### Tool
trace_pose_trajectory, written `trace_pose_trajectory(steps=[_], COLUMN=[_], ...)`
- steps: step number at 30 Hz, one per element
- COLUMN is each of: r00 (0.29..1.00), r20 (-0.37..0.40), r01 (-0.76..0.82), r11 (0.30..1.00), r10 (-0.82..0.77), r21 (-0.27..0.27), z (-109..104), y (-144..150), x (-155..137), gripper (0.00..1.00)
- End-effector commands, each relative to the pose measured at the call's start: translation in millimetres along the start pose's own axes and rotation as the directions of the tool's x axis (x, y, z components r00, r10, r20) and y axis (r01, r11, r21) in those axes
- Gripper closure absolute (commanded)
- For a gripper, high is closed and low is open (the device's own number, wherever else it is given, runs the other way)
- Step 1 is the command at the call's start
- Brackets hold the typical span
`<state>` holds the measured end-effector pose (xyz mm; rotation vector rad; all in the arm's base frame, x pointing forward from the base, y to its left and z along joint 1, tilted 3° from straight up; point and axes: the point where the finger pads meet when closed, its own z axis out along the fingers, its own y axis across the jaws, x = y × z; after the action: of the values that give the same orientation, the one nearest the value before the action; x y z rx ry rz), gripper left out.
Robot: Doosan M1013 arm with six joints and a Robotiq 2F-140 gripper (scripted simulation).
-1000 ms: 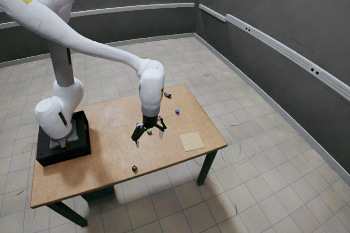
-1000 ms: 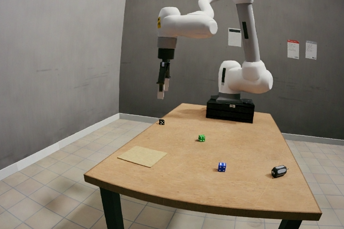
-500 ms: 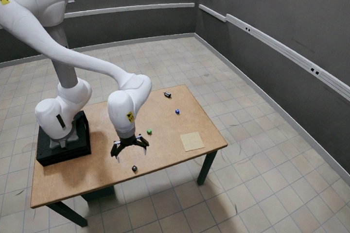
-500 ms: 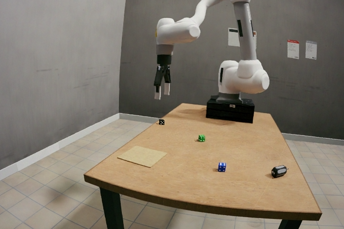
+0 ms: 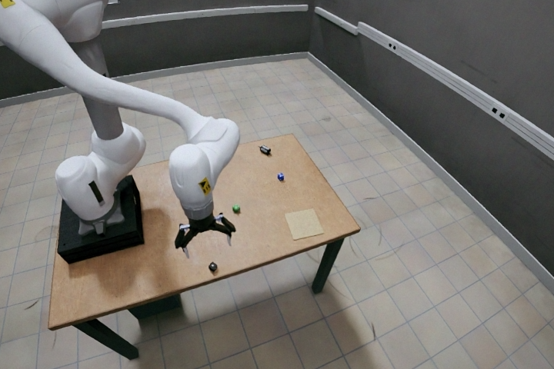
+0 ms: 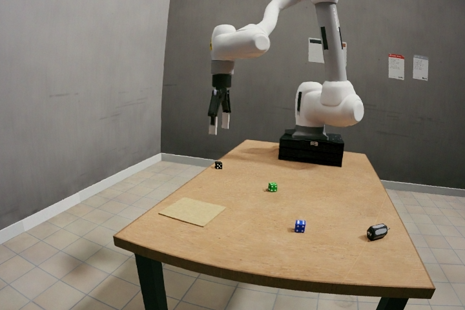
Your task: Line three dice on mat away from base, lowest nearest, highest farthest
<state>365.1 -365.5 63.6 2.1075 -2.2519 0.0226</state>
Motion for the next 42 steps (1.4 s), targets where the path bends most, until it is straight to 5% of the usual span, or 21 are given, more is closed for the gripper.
trace_pose_trajectory(steps=[1,18,42], r00=[1.0,1.0,1.0], r20=[0.0,0.0,0.0], r01=[0.0,0.0,0.0], r11=[1.0,1.0,1.0], r10=[0.0,0.0,0.0], r21=[0.0,0.0,0.0], z=[5.6,86.4,89.3], y=[-0.3,-0.9,-1.0], x=[0.2,0.2,0.2], gripper=[0.0,0.0,0.0])
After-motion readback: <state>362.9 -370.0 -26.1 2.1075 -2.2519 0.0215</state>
